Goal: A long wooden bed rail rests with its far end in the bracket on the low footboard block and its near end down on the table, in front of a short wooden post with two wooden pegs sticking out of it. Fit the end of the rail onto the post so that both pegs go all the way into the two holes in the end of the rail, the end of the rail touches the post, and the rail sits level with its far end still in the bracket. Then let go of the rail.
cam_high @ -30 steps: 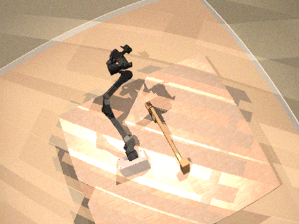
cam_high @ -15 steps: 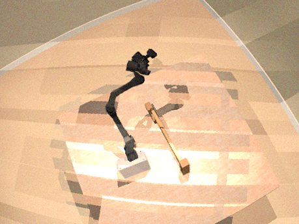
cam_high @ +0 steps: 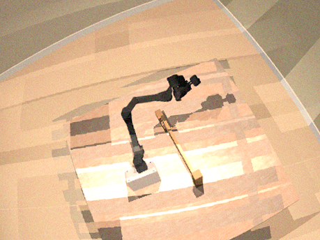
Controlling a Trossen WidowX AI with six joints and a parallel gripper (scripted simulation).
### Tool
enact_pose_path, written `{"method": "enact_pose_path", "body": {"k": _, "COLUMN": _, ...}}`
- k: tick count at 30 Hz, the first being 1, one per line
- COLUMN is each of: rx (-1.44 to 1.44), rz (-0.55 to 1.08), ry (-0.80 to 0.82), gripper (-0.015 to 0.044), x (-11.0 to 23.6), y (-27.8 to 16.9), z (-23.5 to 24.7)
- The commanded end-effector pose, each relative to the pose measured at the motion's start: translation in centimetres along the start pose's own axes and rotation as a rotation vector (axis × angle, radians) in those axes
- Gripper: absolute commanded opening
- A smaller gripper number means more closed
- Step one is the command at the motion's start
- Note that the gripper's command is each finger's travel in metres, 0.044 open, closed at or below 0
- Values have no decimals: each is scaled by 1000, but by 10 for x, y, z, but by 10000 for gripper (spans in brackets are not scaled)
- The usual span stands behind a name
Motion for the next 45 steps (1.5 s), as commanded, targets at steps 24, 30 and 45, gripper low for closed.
{"method": "enact_pose_path", "body": {"k": 24, "rx": 80, "rz": 670, "ry": 700, "gripper": 440, "x": 164, "y": -326, "z": 134}}
{"method": "enact_pose_path", "body": {"k": 30, "rx": 49, "rz": 601, "ry": 850, "gripper": 440, "x": 186, "y": -330, "z": 167}}
{"method": "enact_pose_path", "body": {"k": 45, "rx": 49, "rz": 603, "ry": 849, "gripper": 440, "x": 175, "y": -340, "z": 178}}
Point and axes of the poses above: the point midway between the two fingers, 35 mm back from their tips, its own x axis back along the fingers, its own z axis across the jaws, y = z × x, the point moved 2 cm from there along x, back along the fingers, and after that the axes turned 6 degrees about -x, right-handed, at the moved point
